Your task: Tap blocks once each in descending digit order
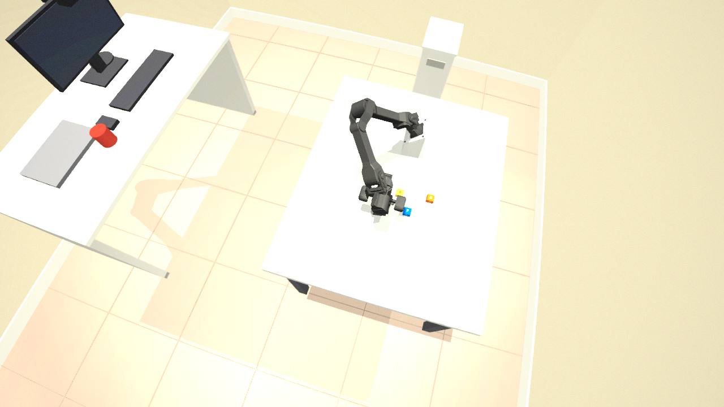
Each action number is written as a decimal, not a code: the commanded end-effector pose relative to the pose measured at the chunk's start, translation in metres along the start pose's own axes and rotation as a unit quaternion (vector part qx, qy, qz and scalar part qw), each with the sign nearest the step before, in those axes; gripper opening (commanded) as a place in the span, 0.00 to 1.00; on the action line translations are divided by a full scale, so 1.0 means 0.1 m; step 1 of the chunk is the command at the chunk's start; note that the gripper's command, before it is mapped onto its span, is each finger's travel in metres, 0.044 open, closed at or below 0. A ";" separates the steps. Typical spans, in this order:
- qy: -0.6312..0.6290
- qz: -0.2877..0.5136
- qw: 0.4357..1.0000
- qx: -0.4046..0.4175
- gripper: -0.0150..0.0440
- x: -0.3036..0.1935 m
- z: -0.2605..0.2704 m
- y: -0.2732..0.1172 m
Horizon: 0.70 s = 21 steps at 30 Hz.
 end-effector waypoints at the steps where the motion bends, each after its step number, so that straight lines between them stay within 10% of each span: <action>1: -0.002 0.000 1.000 -0.001 0.29 -0.01 0.00 0.05; 10: -0.002 0.000 1.000 -0.001 0.29 -0.01 0.00 0.12; 21: -0.002 0.000 1.000 0.001 0.29 0.02 0.02 -0.68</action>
Point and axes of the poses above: the point midway between the two fingers, 35 mm back from their tips, its own y axis out along the fingers, its own z axis across the jaws, x = y × z, the point moved 10 cm from there along -y, back along the fingers, and after that the axes turned 5 degrees about y, right-handed, at the moved point
